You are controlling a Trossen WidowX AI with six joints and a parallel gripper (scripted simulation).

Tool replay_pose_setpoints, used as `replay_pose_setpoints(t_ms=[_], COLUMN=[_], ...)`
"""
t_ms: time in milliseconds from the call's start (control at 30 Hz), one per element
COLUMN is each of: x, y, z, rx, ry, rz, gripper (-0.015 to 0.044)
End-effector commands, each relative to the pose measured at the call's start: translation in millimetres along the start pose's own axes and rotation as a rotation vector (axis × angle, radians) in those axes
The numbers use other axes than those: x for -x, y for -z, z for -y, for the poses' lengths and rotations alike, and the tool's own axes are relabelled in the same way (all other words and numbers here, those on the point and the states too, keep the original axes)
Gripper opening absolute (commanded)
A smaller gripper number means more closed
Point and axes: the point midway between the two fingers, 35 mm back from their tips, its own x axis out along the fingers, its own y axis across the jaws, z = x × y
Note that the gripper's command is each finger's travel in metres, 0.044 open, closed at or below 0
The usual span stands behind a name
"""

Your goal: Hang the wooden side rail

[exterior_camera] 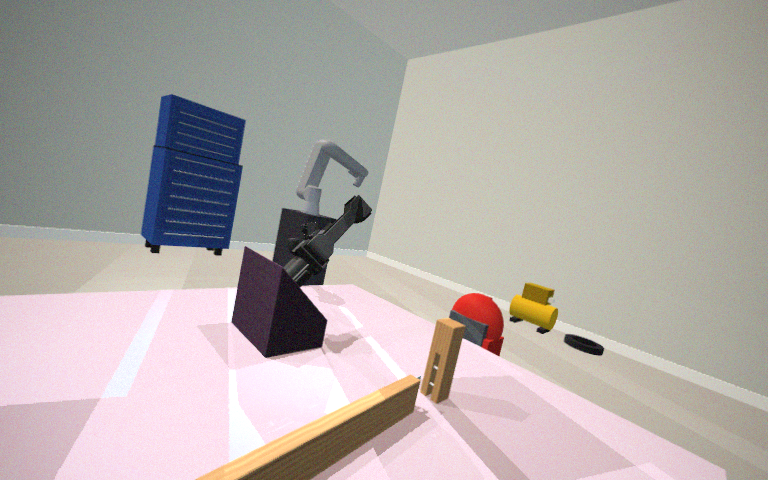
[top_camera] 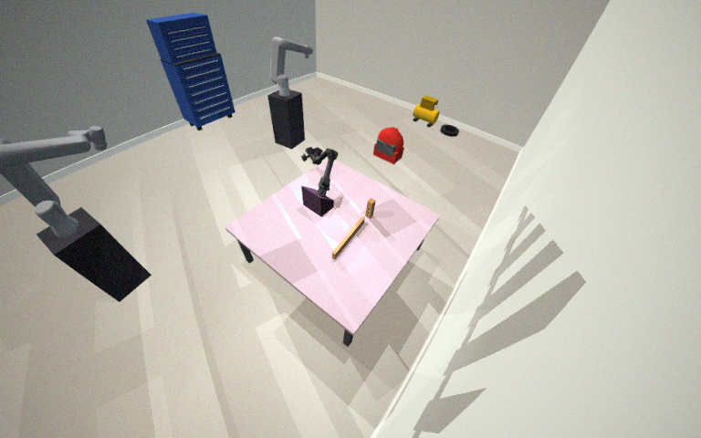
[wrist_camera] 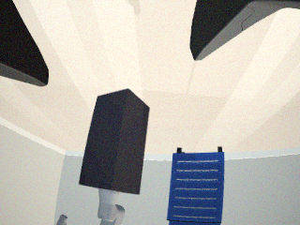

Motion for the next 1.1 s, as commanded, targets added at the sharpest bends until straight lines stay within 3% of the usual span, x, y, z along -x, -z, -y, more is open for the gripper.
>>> replay_pose_setpoints(t_ms=[0, 267, 400, 733, 1067], x=[0, 8, 10, 33, 54], y=[-2, -67, -75, 12, 48], z=[0, 20, 22, 71, 99], rx=[0.000, -0.003, -0.004, 0.140, 0.103], ry=[0.000, 0.000, 0.000, 0.040, 0.080], rz=[0.000, 0.000, -0.001, -0.148, -0.250], gripper=[0.0426, 0.0440, 0.0440, 0.0440, 0.0440])
